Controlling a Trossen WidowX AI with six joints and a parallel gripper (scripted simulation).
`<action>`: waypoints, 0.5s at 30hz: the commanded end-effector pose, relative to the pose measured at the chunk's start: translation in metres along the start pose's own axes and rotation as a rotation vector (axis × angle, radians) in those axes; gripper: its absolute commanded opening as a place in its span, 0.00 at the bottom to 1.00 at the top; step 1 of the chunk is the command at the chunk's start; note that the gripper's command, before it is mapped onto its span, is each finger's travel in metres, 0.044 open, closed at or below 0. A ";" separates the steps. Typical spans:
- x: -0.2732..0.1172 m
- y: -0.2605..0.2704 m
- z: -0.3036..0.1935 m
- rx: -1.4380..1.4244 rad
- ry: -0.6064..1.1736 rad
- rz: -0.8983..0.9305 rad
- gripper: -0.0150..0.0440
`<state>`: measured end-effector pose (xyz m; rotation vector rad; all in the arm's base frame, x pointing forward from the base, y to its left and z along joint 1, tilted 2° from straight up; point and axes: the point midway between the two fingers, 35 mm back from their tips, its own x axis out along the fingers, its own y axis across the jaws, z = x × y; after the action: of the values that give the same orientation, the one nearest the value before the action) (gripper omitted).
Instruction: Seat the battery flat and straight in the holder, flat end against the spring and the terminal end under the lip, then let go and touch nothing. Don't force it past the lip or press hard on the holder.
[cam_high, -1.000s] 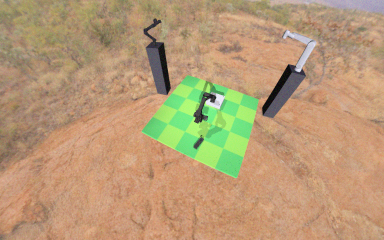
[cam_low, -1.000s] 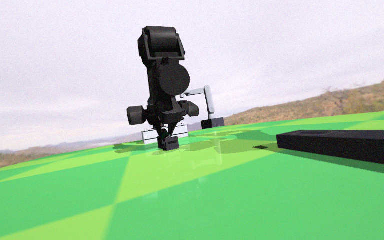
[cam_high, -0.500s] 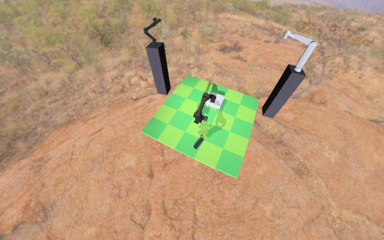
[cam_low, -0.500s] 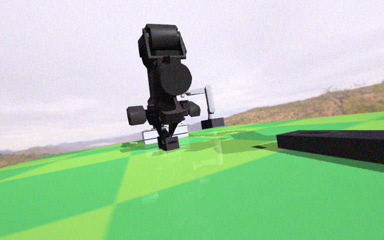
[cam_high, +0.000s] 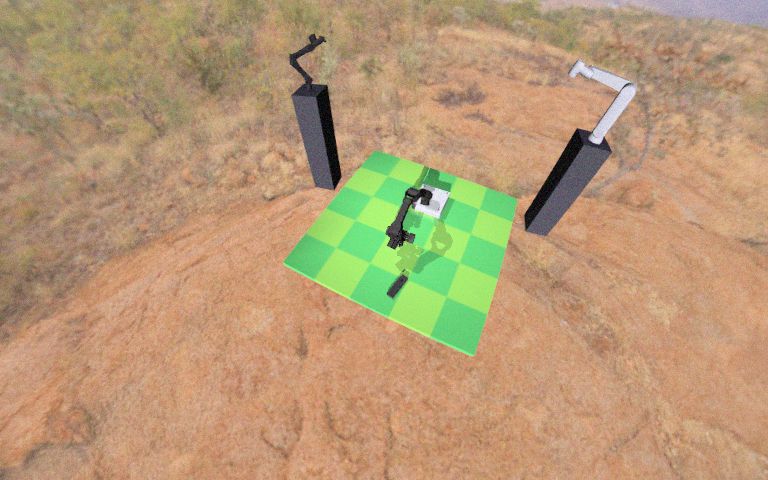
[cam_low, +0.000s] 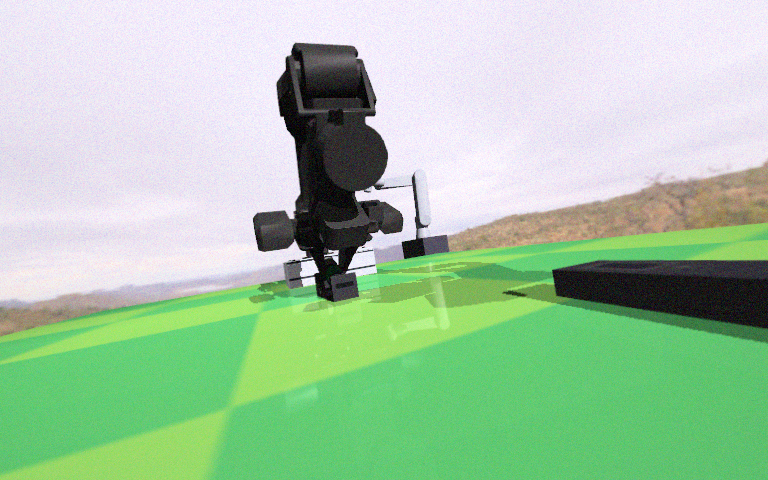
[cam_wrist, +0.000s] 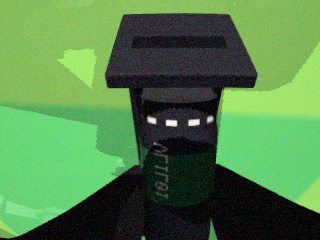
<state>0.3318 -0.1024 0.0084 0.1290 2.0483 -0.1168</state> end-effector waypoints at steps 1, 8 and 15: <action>0.000 0.000 0.005 0.004 -0.004 0.002 0.39; -0.002 0.000 0.008 0.004 -0.004 0.002 0.39; -0.001 0.000 0.008 0.004 -0.028 0.003 0.39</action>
<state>0.3365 -0.1033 0.0072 0.1289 2.0462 -0.1176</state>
